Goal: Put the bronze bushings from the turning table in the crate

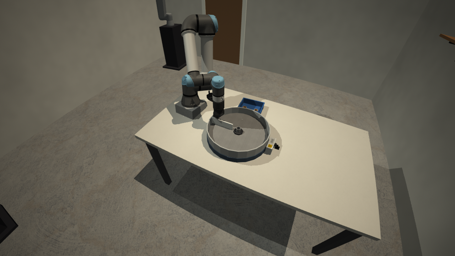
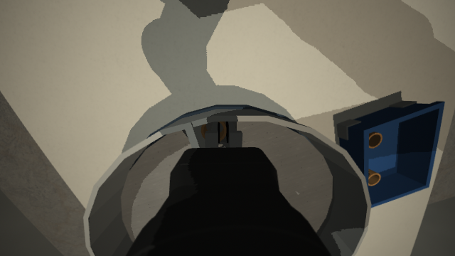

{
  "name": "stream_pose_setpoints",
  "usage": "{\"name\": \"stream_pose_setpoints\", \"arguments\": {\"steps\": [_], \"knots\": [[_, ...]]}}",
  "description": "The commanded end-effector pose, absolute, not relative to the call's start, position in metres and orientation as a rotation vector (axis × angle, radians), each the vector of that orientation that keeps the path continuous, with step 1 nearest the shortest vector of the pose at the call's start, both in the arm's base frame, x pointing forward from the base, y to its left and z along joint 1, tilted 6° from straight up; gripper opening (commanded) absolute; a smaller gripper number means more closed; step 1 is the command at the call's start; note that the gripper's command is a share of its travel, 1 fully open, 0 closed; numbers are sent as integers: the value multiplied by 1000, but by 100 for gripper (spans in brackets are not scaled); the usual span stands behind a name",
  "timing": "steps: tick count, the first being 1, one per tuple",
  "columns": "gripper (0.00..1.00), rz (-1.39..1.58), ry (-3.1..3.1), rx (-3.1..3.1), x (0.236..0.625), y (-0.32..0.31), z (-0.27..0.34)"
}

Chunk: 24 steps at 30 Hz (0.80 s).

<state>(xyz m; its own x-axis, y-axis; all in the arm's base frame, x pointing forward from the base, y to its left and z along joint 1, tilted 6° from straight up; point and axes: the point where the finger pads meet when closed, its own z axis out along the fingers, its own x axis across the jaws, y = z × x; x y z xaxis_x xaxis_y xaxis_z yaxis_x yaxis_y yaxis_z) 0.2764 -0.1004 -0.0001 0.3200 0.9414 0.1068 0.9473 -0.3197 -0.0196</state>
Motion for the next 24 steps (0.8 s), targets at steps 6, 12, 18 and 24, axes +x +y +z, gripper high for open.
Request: {"name": "stream_pose_setpoints", "arguments": {"steps": [6, 12, 18, 24], "knots": [[0, -116, -1784, -2488, 277, -101, 0], [0, -116, -1784, -2488, 277, -101, 0], [0, -115, -1785, -2489, 277, -99, 0], [0, -114, -1785, -2490, 278, -98, 0]]}}
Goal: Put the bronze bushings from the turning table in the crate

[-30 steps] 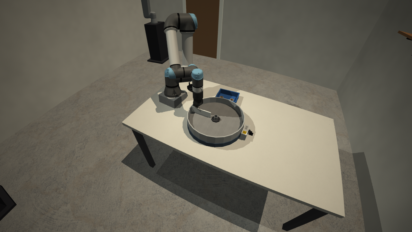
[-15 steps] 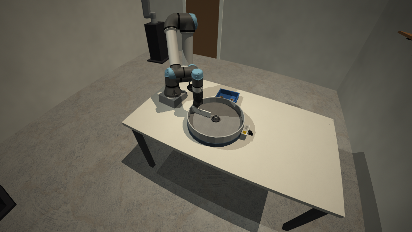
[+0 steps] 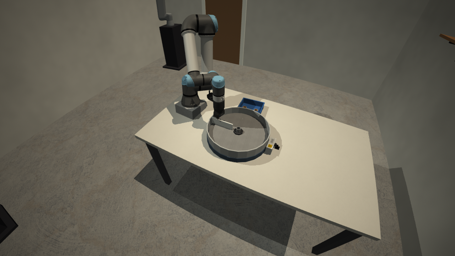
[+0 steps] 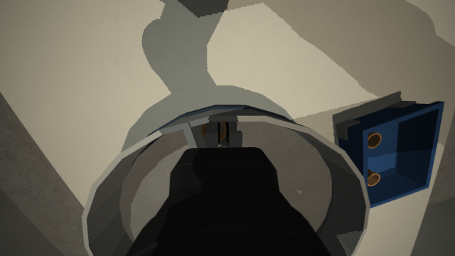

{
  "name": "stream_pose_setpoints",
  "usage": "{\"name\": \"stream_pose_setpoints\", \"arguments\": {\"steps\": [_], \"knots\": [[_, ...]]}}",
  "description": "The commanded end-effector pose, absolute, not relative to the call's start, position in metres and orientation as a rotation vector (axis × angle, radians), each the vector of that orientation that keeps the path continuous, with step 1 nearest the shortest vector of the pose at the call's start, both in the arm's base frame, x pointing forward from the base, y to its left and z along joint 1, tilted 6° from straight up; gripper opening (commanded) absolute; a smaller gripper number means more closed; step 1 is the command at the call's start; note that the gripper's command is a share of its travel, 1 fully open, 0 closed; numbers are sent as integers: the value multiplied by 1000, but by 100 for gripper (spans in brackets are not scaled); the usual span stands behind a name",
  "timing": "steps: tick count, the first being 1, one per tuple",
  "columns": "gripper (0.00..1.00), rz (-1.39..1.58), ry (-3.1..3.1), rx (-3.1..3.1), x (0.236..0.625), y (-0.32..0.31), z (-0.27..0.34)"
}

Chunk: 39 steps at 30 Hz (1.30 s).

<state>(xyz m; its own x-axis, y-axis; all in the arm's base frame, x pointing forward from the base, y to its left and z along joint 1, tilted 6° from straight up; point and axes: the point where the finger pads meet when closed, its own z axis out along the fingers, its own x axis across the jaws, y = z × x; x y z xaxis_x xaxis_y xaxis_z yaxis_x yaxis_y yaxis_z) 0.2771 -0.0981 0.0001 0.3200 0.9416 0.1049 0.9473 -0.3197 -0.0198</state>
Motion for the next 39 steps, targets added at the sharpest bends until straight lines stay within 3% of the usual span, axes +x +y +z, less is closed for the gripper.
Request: {"name": "stream_pose_setpoints", "arguments": {"steps": [1, 39], "knots": [[0, -114, -1785, -2490, 278, -98, 0], [0, -113, -1785, -2490, 277, -100, 15]]}}
